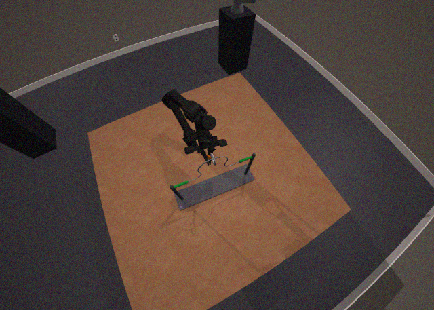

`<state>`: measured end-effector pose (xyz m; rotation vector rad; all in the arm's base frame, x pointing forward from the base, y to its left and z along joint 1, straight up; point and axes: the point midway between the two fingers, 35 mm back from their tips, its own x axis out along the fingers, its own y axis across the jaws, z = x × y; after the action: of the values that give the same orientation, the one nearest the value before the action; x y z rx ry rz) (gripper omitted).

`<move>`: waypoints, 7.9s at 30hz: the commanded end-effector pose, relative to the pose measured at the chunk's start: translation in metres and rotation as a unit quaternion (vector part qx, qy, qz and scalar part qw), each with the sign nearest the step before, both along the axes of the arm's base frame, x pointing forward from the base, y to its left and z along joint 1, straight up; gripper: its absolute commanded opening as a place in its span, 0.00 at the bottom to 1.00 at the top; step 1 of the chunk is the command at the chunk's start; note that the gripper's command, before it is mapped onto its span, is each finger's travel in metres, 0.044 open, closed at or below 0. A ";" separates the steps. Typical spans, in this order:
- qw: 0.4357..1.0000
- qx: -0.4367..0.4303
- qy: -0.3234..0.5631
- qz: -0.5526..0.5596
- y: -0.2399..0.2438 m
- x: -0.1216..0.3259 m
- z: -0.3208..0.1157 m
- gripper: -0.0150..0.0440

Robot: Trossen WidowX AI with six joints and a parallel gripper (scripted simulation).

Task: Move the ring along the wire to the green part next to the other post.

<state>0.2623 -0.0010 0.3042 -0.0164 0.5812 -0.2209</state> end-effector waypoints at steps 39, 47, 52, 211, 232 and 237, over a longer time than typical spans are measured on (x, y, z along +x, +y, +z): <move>0.948 -0.317 0.026 -0.002 -0.029 -0.003 0.011 0.00; 0.927 -0.375 0.031 -0.003 -0.034 -0.003 0.015 0.00; 0.911 -0.410 0.034 -0.003 -0.037 -0.003 0.018 0.00; 0.998 -0.024 -0.050 0.002 0.093 0.022 -0.153 0.00; 0.998 0.010 -0.055 0.001 0.123 0.024 -0.154 0.00; 0.998 0.011 -0.055 0.001 0.128 0.025 -0.153 0.00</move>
<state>0.2865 0.1232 0.1485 0.0114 0.4790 -0.2117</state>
